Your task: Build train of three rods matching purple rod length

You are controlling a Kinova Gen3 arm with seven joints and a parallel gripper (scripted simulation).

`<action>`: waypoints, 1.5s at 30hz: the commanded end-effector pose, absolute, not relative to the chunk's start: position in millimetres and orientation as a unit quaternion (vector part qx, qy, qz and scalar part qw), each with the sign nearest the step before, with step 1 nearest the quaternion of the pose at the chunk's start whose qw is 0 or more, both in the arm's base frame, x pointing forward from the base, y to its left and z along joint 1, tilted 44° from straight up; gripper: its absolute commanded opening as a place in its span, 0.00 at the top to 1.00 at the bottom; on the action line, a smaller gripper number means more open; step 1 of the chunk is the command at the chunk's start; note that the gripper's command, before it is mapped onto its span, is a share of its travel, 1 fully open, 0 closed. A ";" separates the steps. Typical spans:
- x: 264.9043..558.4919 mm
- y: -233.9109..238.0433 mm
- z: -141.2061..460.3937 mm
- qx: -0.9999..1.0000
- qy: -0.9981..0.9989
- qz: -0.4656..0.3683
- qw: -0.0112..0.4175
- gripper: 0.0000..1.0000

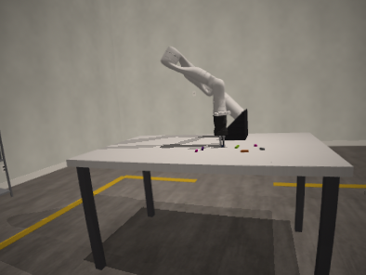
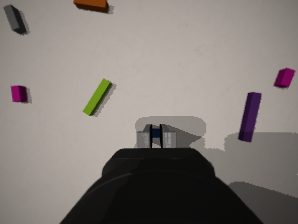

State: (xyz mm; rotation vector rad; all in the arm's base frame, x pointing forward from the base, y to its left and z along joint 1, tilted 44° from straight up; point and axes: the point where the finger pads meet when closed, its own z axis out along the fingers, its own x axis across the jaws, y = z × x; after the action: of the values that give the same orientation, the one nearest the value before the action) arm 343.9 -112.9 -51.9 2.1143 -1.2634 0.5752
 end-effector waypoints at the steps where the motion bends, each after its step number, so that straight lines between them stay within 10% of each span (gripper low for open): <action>1: 344.4 -112.3 -51.7 0.797 -0.476 0.217 0.301 0.64; 9: 344.4 -112.3 -51.7 0.797 -0.476 0.217 0.301 0.46; 45: 339.7 -58.4 5.2 0.797 -0.476 0.217 0.301 0.46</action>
State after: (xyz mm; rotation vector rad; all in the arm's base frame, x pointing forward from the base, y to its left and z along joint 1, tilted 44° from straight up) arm 333.6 -63.3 -0.8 2.1073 -1.2577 0.5565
